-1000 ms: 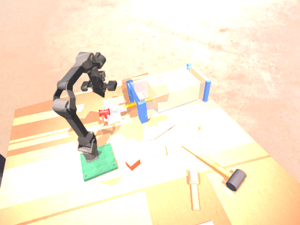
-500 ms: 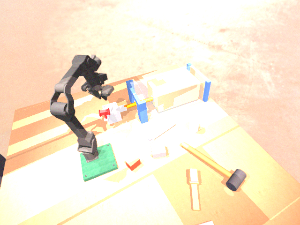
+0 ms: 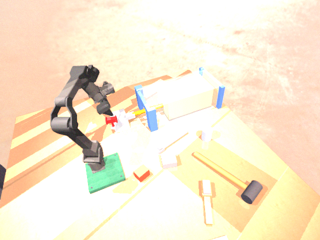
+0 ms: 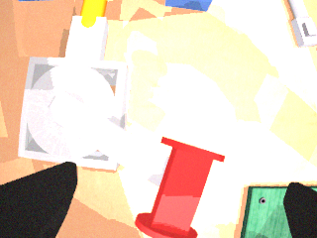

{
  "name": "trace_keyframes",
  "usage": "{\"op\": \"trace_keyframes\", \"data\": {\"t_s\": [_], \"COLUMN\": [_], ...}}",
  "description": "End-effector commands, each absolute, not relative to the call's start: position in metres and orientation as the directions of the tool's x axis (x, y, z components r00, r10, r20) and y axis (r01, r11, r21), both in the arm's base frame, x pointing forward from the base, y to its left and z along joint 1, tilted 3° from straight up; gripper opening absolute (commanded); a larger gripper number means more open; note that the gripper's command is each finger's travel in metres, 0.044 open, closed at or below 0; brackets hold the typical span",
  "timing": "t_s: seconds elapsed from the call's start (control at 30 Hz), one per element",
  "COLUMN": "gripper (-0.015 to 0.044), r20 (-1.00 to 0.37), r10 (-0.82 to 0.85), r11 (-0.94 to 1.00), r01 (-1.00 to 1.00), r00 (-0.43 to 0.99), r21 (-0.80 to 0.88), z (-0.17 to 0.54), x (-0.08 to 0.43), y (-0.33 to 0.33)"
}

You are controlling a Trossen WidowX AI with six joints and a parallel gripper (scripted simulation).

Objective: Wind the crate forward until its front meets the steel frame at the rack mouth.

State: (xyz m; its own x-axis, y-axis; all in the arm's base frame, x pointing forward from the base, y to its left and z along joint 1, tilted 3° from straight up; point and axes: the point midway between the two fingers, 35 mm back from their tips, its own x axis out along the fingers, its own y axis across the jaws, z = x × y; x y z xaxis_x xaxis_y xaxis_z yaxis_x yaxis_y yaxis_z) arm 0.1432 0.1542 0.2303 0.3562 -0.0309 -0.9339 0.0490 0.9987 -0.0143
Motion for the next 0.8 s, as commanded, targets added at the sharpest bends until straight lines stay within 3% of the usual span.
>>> {"op": "trace_keyframes", "data": {"t_s": [0.0, 0.77], "gripper": [0.044, 0.044], "r20": [-0.906, -0.907], "r10": [-0.052, -0.052], "r11": [0.967, 0.967], "r01": [0.249, 0.249], "r00": [0.419, 0.419], "r21": [0.06, 0.06], "z": [0.227, 0.208], "x": [0.141, 0.143], "y": [0.145, 0.148]}}
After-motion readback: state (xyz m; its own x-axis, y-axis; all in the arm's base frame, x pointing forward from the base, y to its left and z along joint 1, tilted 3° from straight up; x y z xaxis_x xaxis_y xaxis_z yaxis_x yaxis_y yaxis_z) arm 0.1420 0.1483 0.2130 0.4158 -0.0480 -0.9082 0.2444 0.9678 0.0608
